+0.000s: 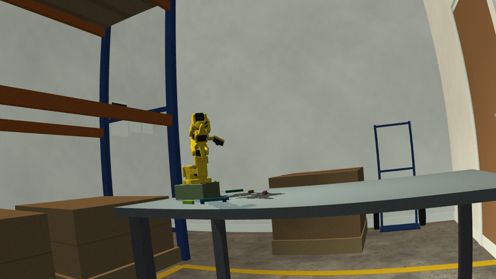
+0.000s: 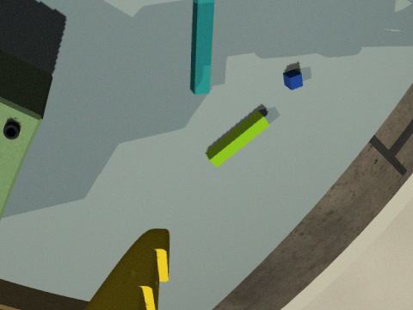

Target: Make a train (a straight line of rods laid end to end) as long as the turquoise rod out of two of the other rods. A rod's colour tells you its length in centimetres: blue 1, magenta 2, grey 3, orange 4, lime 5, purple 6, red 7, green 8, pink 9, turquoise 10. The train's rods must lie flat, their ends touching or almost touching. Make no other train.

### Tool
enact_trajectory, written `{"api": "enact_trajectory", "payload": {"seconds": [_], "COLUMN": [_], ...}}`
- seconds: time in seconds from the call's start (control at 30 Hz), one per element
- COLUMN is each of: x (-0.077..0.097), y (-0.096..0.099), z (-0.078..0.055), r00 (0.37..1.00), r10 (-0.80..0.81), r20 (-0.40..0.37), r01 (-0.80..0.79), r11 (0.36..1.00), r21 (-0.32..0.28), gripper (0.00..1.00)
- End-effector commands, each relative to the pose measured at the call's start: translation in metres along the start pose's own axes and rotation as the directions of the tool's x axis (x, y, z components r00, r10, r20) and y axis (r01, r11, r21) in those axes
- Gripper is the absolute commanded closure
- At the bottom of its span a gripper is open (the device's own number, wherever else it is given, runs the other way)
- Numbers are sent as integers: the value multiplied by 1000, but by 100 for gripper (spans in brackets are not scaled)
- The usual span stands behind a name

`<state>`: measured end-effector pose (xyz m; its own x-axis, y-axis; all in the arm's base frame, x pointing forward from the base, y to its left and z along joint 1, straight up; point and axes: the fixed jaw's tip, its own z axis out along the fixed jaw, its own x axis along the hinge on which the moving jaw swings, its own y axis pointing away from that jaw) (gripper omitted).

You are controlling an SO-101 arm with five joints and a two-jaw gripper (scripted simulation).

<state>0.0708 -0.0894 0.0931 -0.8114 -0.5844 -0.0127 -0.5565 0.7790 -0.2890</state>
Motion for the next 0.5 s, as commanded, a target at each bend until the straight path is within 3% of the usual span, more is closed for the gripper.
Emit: {"api": "enact_trajectory", "payload": {"seconds": [0.0,0.47], "x": [1,0], "y": [3,4], "z": [1,1], "r00": [1000,1000], "r10": [1,-9], "r20": [-2,1], "r01": [-1,9], "r11": [1000,1000], "r21": [-17,-17], "gripper": [0,0]}}
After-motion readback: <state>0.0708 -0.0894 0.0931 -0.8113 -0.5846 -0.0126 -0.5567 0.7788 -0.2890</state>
